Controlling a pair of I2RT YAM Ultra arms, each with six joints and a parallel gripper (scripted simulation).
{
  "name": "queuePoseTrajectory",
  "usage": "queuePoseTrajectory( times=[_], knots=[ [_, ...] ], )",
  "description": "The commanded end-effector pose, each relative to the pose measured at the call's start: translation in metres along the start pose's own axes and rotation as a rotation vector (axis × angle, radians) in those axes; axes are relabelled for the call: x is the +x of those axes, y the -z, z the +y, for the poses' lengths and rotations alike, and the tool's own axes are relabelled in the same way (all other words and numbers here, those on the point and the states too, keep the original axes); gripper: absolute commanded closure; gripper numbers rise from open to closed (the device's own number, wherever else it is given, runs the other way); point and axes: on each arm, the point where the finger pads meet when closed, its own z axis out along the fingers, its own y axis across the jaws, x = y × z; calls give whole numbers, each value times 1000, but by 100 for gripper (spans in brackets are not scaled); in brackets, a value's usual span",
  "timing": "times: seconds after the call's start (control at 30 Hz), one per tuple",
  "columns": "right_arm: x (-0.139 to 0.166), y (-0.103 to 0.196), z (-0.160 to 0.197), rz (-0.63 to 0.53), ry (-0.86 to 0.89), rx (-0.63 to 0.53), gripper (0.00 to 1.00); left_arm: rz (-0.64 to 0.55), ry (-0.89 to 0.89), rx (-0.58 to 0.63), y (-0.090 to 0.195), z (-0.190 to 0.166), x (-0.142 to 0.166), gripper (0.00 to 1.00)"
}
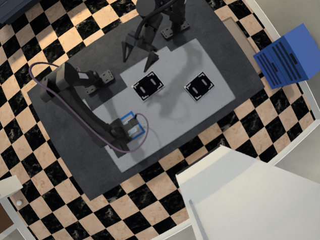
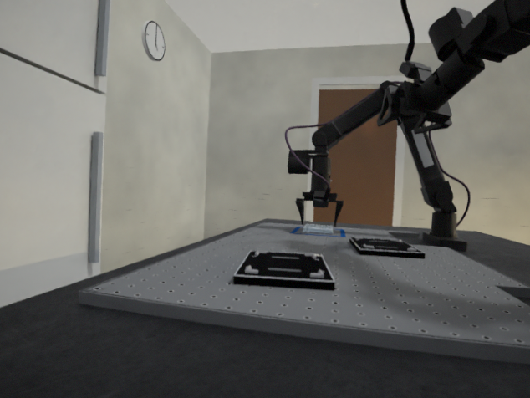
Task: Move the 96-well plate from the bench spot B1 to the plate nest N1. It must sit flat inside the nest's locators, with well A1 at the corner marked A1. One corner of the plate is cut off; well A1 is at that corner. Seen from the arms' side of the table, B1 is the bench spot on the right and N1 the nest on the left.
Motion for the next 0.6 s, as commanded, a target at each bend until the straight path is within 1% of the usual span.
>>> queuePoseTrajectory(
  times=[0.0, 0.17, 0.2, 0.27, 0.3, 0.37, 0.57],
  knots=[
    [-3, -8, -1, 1, 16, 7, 0, 0, -11, -2, 9, -2, 0, 0],
    [-3, -10, -2, 1, 16, 12, 0, 0, -11, -2, 9, -2, 0, 0],
    [-3, -9, -2, 1, 16, 15, 4, 0, -11, -2, 9, -2, 0, 0],
    [-3, -9, -3, 2, 16, 18, 4, 0, -11, -2, 9, -2, 0, 0],
    [-3, -9, -3, 2, 16, 18, 8, 0, -11, -2, 9, -2, 0, 0],
    [-3, -9, 0, 1, 16, 5, 8, 0, -11, -2, 9, -2, 0, 0],
    [-1, -6, -3, 1, 9, 14, 17, -2, -8, -7, 7, 1, -2, 0]
  ],
)
